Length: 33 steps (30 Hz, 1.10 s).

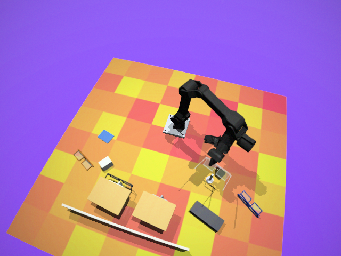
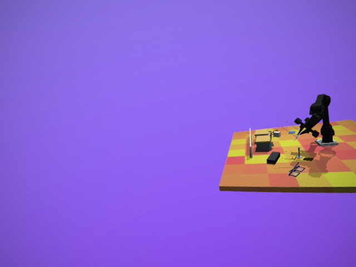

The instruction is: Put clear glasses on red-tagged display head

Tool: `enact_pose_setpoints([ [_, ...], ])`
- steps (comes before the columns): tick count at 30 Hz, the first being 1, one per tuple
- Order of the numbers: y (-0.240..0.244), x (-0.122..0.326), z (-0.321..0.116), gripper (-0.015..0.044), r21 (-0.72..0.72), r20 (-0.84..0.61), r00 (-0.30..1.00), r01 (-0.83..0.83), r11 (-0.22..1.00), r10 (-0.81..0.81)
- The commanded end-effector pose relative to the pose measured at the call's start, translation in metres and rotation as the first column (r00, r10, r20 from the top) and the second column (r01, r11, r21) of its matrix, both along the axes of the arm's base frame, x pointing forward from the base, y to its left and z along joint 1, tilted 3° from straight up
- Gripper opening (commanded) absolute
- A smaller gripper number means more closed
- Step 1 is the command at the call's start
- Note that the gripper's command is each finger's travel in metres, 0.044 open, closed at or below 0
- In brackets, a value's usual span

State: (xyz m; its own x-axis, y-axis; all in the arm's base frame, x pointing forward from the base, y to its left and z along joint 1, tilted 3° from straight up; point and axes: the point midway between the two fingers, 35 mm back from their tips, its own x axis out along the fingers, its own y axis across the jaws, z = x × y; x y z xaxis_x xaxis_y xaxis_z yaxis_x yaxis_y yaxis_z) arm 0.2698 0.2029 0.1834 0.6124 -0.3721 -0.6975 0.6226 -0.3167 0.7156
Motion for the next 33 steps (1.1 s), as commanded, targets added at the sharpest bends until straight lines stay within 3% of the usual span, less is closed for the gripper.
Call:
enact_pose_setpoints([
  [1,0.000,0.000,0.000,0.0000,-0.001,-0.004,1.000,-0.003,1.000,0.003],
  [10,-0.004,0.001,-0.001,0.0000,-0.006,-0.023,1.000,-0.002,1.000,0.002],
  [33,-0.102,0.018,-0.023,0.0000,-0.004,-0.411,0.911,-0.032,0.999,0.028],
])
